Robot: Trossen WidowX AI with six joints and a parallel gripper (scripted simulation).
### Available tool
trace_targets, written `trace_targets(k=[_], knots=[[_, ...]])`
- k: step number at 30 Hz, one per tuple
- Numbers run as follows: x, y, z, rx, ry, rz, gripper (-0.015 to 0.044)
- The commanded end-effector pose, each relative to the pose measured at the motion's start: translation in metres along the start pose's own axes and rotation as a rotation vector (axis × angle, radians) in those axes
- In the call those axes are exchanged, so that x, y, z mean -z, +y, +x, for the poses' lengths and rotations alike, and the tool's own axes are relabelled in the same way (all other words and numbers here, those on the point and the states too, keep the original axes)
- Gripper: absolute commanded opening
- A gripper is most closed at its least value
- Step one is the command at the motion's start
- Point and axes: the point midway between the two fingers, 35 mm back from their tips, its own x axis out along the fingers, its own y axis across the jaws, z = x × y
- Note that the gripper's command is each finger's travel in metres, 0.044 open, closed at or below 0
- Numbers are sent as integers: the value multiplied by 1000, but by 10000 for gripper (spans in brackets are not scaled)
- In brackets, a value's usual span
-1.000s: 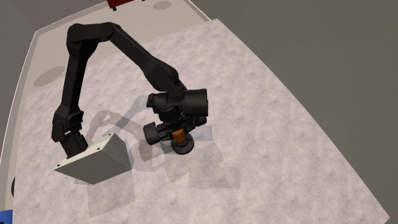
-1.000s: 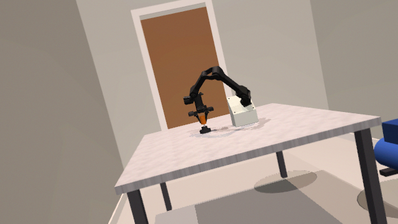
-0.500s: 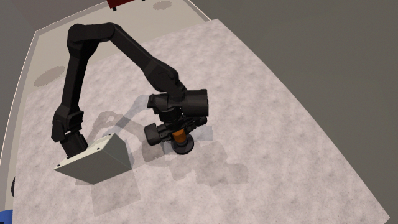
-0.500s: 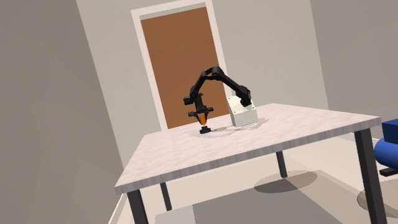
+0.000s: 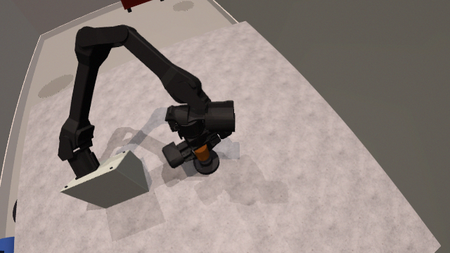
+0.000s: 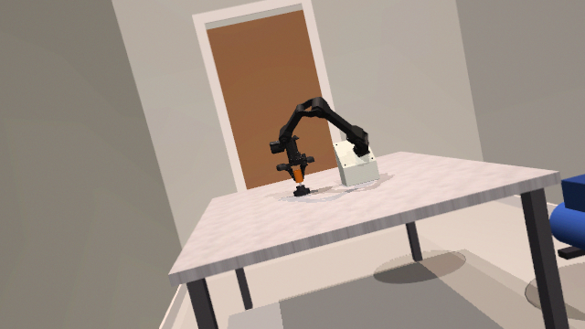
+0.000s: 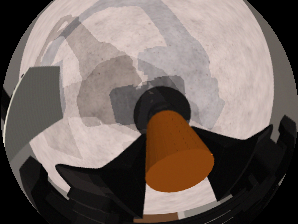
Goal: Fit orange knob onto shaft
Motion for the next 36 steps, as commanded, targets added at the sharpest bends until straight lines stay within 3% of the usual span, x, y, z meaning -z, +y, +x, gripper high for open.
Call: trace_targets(k=[1, 22, 29, 36], knots=[[2, -2, -1, 4, 3, -44, 0], [1, 1, -1, 4, 3, -44, 0], [2, -1, -2, 4, 4, -243, 0], [3, -2, 1, 4, 4, -253, 0]])
